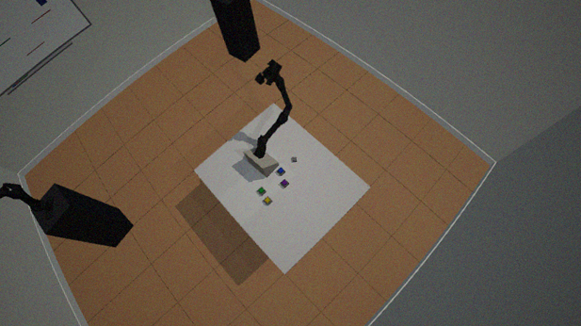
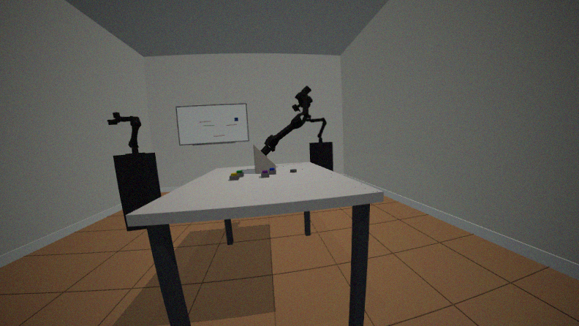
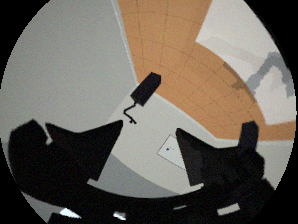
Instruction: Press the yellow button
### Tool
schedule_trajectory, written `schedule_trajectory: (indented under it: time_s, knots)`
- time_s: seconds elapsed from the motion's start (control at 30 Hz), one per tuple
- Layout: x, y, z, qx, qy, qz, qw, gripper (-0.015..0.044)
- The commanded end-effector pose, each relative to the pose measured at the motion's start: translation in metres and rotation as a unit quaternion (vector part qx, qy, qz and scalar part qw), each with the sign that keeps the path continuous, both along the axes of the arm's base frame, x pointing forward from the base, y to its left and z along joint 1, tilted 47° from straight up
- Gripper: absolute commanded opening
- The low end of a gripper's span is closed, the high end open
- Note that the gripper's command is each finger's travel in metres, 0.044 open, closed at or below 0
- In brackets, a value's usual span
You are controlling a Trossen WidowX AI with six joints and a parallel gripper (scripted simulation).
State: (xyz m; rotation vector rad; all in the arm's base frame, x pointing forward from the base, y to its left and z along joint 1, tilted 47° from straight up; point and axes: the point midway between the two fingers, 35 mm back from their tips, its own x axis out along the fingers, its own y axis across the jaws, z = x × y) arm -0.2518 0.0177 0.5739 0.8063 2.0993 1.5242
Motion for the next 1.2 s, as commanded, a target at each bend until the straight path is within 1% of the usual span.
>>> schedule_trajectory:
  time_s: [0.0, 0.1, 0.23, 0.33, 0.47, 0.63, 0.83, 1.0, 1.17]
  knots:
    - [-0.04, -0.059, -0.028, 0.089, -0.096, 0.095, 0.987, 0.04]
    - [-0.064, -0.112, -0.055, 0.17, -0.167, 0.176, 0.955, 0.04]
    - [-0.079, -0.183, -0.095, 0.278, -0.242, 0.276, 0.888, 0.04]
    - [-0.08, -0.235, -0.129, 0.357, -0.285, 0.345, 0.82, 0.04]
    - [-0.067, -0.301, -0.177, 0.458, -0.322, 0.427, 0.71, 0.04]
    - [-0.031, -0.374, -0.241, 0.57, -0.34, 0.512, 0.545, 0.04]
    - [0.036, -0.439, -0.32, 0.676, -0.321, 0.581, 0.321, 0.04]
    - [0.107, -0.472, -0.386, 0.733, -0.275, 0.61, 0.123, 0.04]
    - [0.185, -0.483, -0.45, 0.757, -0.207, 0.615, -0.077, 0.04]
